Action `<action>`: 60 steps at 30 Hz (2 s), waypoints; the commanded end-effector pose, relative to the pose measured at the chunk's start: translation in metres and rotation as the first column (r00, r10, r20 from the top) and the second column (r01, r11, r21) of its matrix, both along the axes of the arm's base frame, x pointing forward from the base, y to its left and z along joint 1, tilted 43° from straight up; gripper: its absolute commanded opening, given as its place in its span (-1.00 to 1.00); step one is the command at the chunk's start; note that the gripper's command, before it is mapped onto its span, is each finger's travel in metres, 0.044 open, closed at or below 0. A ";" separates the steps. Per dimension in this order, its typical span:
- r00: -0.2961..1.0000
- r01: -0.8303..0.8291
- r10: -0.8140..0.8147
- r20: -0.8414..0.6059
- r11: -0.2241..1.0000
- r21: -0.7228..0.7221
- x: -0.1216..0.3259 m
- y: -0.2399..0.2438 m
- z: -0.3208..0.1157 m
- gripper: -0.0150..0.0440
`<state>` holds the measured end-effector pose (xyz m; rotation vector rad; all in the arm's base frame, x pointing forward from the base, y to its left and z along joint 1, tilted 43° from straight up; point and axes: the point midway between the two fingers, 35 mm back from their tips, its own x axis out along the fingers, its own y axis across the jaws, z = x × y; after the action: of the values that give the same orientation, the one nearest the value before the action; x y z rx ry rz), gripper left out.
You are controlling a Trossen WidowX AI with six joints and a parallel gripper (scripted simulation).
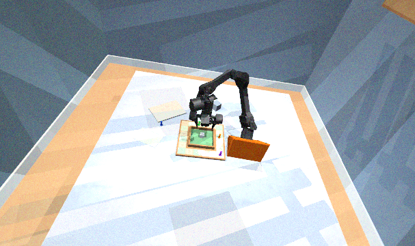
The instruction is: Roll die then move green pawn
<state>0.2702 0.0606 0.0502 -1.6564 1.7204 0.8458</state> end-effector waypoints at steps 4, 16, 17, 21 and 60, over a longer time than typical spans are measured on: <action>0.782 0.470 -0.439 0.442 0.882 0.044 0.029 -0.080 0.046 0.38; 0.647 0.582 -0.527 0.552 0.808 0.090 0.033 -0.102 0.055 0.19; 0.647 0.582 -0.527 0.552 0.808 0.089 0.033 -0.104 0.053 0.19; 0.647 0.582 -0.526 0.552 0.808 0.089 0.033 -0.111 0.045 0.19; 0.646 0.582 -0.525 0.553 0.809 0.088 0.032 -0.140 0.016 -0.37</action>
<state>0.3026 -0.0786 0.0661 -1.1255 1.6891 -0.0380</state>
